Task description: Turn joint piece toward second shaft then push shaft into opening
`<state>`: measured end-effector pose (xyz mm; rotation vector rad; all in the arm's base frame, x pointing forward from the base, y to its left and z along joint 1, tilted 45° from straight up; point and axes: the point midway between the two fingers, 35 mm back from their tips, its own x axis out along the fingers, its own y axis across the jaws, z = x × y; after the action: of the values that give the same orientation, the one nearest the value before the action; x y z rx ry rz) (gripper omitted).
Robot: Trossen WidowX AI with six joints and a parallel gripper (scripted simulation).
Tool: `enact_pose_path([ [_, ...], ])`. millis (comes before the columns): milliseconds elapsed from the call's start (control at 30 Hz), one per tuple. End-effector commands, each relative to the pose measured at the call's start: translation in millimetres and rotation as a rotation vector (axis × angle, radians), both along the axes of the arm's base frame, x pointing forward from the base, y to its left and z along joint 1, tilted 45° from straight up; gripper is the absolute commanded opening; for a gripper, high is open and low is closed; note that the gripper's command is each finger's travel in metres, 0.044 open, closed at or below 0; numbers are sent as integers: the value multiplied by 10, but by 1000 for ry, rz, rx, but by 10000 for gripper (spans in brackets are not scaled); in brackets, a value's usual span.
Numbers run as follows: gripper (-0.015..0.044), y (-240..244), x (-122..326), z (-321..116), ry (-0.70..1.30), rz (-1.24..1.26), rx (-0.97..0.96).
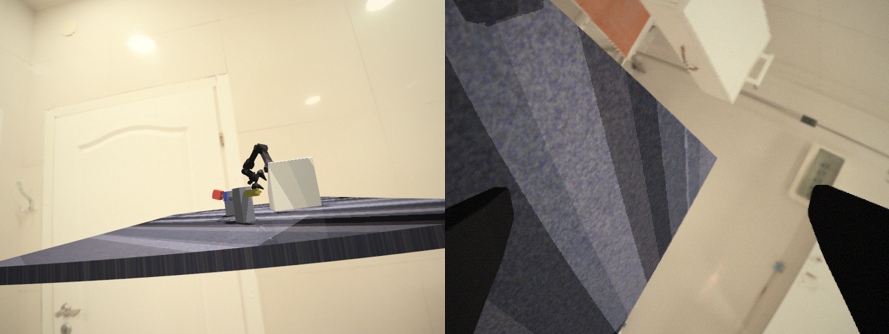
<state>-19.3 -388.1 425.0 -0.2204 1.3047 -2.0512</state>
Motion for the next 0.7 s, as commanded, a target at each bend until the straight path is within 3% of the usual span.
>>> enact_pose_path([
  [0, 440, -70, 215, -100, -44, 54, -16],
  [333, 440, -165, 1325, -589, -117, 292, 59],
  [667, 440, 105, 2431, -1184, -141, 535, 202],
])
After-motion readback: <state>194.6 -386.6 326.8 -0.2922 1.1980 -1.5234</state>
